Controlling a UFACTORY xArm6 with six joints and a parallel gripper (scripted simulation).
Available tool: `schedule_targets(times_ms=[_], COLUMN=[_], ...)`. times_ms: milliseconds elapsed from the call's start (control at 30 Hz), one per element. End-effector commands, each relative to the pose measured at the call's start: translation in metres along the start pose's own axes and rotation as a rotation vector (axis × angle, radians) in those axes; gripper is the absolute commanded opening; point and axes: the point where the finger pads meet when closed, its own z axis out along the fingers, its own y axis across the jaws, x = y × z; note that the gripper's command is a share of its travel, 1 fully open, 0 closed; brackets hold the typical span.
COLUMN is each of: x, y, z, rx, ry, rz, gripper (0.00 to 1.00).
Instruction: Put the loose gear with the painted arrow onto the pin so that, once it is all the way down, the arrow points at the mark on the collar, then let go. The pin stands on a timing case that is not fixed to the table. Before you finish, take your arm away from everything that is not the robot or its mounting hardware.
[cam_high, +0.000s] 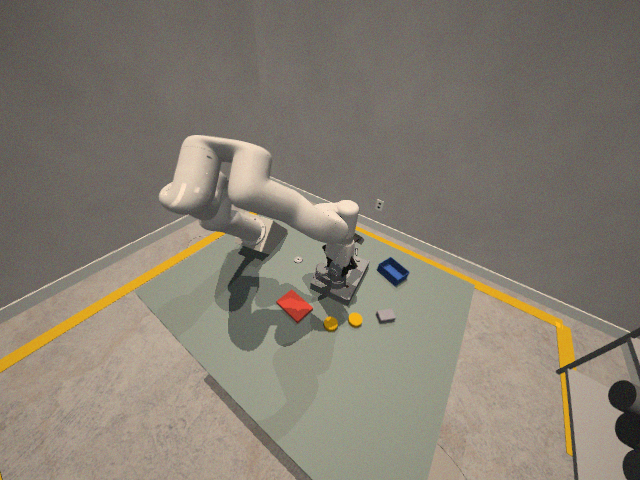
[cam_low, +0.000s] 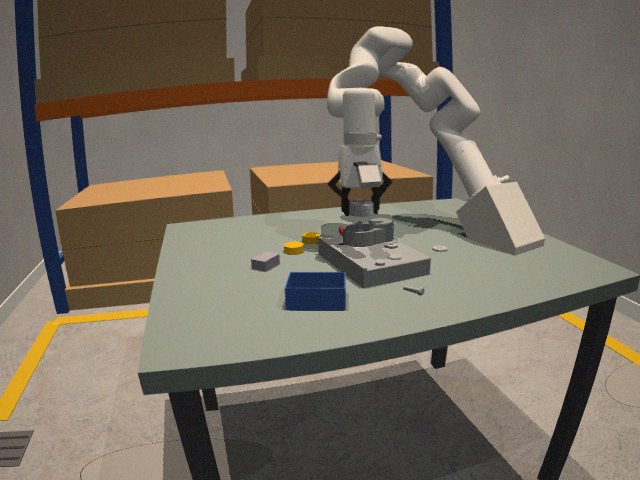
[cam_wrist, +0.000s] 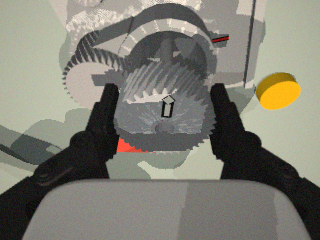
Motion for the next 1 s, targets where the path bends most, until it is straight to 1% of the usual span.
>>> schedule_targets(times_ms=[0,267,967], x=[0.001,0.001,0.001], y=[0.002,0.003,0.003], z=[0.005,0.014,0.015], rx=[-0.004,-0.004,-0.004], ry=[0.003,0.003,0.003], rz=[0.001,0.001,0.001], gripper=[0.0,0.0,0.0])
